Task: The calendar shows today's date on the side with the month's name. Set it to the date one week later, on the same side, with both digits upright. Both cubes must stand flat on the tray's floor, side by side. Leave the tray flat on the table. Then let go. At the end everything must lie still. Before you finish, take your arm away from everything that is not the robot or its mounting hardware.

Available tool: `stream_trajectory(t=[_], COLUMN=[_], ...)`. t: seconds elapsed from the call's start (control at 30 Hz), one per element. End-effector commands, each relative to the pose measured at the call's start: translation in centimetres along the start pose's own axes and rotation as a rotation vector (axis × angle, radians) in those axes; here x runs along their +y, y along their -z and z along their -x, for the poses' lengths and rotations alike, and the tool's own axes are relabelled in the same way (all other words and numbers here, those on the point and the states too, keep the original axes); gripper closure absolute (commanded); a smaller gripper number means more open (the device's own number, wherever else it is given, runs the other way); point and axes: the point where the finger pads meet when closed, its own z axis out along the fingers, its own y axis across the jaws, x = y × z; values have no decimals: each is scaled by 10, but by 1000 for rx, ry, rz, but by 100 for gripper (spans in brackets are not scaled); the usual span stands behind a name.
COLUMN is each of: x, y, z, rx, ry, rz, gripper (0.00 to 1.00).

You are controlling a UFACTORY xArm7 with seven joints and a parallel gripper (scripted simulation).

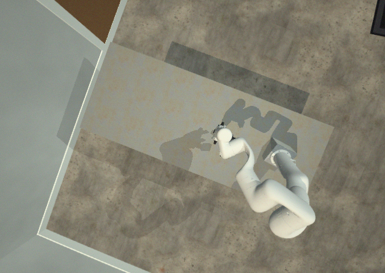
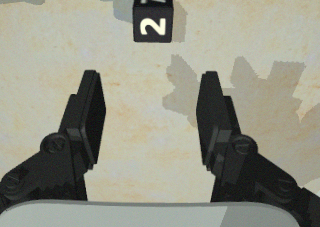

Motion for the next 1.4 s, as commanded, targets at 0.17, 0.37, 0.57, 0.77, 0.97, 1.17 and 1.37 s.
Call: stream_trajectory(t=[0.17,0.37,0.57,0.77,0.97,1.17,1.37], x=[-1,-1,-1,-1,-1,-1,-1], y=[2,2,2,2,2,2,2], z=[1,1,1,2,2,5,7], rx=[-4,-4,-4,-4,-3,-1,0], ry=[-1,-1,-1,-20,-81,-282,-435], rz=[-1,-1,-1,-1,0,3,5], gripper=[0,0,0,0,0,0,0])
